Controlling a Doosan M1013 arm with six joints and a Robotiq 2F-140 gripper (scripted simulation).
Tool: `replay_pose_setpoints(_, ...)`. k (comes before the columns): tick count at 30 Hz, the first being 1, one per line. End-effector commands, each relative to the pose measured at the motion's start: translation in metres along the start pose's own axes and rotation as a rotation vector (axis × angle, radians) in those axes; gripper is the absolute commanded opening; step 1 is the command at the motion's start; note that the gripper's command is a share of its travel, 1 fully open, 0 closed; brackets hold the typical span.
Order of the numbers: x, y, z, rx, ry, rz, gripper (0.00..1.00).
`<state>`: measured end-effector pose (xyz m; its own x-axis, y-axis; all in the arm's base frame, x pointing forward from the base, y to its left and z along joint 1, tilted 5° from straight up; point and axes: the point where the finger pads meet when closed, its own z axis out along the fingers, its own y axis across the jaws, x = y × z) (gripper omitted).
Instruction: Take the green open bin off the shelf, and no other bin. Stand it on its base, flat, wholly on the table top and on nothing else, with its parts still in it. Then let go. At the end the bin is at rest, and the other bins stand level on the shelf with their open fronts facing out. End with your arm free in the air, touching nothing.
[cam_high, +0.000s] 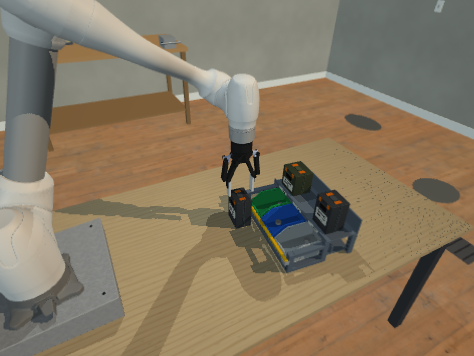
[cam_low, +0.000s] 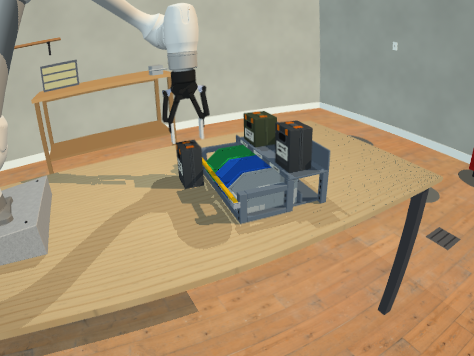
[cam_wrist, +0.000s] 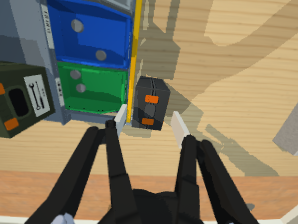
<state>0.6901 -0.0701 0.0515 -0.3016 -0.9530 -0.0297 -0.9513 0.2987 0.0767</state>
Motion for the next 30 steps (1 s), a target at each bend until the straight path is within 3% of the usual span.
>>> replay_pose_setpoints(1,0.0000,0.0000,-0.0001,0.000,0.000,0.000,0.57)
replay_pose_setpoints(19,0.0000,0.0000,-0.0014,0.000,0.000,0.000,0.57)
replay_pose_setpoints(24,0.0000,0.0000,-0.0033,0.000,0.000,-0.260,0.57)
replay_pose_setpoints(30,0.0000,0.0000,-0.0033,0.000,0.000,-0.260,0.57)
